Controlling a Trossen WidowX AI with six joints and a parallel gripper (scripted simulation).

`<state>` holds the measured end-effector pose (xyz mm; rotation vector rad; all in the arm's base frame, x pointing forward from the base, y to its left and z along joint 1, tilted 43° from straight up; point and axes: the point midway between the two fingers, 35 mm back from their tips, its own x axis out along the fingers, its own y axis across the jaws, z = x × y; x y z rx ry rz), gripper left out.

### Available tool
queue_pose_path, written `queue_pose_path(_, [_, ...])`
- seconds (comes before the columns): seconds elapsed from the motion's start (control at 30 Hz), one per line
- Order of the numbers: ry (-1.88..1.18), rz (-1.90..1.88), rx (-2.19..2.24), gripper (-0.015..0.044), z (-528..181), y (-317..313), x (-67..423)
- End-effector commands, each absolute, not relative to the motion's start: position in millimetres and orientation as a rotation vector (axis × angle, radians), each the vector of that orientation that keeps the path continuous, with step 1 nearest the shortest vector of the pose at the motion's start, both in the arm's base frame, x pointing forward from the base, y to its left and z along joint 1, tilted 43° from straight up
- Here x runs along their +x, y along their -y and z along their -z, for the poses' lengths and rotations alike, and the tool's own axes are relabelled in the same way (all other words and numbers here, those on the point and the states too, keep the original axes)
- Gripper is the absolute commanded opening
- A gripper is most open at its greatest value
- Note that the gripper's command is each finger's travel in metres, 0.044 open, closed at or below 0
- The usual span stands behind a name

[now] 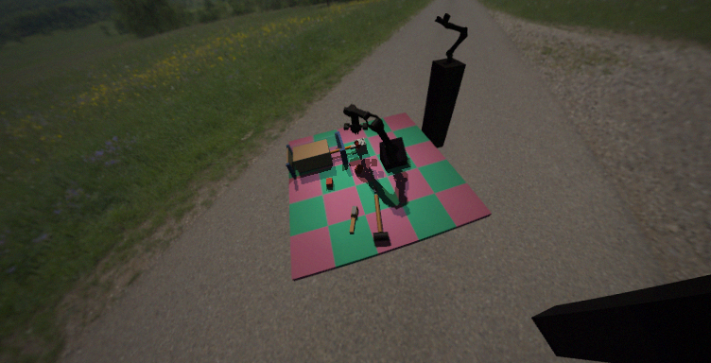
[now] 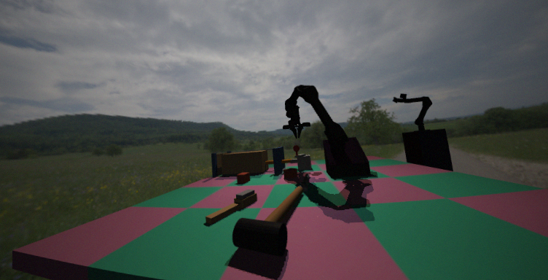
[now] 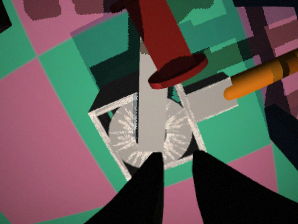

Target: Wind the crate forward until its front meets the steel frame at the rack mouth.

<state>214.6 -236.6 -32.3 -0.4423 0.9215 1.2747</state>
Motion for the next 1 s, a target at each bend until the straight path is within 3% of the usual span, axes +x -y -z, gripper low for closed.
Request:
queue_pose_path(0.0, [-0.927,-1.310,-0.654,0.0158,25,222,222])
queue_pose_path(0.2, [-0.926,-1.336,-1.025,0.0315,18,197,229])
queue_pose_path(0.37, [-0.925,-1.336,-1.066,0.0440,17,194,229])
queue_pose_path(0.97, [-0.925,-1.336,-1.066,0.0440,32,182,231])
